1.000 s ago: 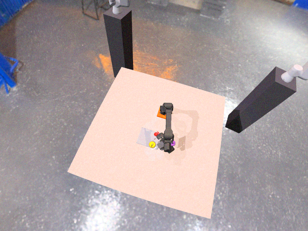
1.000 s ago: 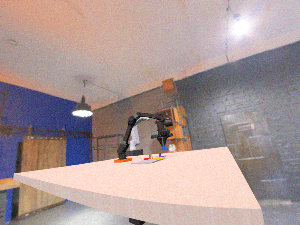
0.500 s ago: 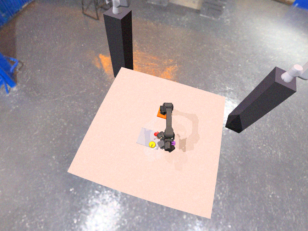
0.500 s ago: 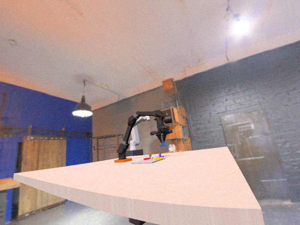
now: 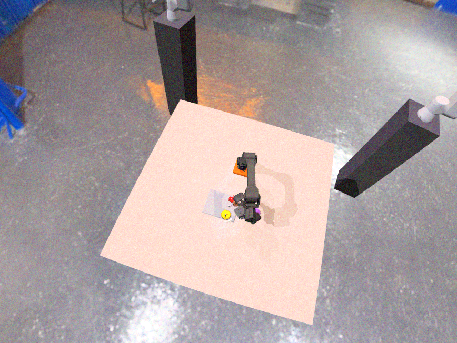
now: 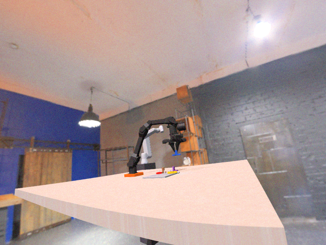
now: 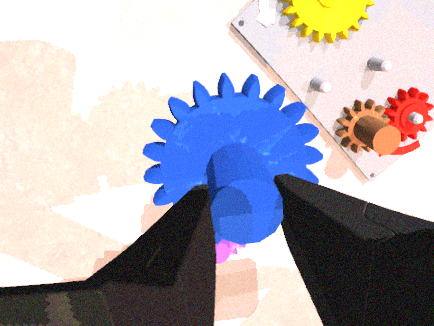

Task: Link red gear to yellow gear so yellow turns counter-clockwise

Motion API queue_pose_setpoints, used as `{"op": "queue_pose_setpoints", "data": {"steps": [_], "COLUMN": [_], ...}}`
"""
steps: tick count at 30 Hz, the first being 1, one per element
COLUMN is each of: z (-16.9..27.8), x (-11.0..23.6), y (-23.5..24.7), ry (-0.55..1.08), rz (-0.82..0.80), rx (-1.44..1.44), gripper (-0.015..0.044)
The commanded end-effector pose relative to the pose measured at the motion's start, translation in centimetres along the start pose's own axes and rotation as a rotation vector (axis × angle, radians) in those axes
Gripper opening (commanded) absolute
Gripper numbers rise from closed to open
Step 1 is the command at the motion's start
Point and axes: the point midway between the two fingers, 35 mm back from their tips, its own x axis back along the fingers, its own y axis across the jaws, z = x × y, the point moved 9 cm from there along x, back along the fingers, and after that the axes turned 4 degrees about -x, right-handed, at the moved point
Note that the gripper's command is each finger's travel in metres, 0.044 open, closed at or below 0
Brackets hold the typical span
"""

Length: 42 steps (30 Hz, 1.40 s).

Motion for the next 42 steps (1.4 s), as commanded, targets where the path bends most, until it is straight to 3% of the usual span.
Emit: {"op": "queue_pose_setpoints", "data": {"steps": [1,10,42], "z": [0.1,0.2,-0.7], "x": [0.9,1.8,-1.3], "y": [-0.1,-0.4,-2.6], "ry": [-0.002,-0.001,-0.002], "rz": [0.0,0.001,0.004], "rx": [-0.005,-0.005,-0.005], "gripper": [0.0,0.0,0.0]}}
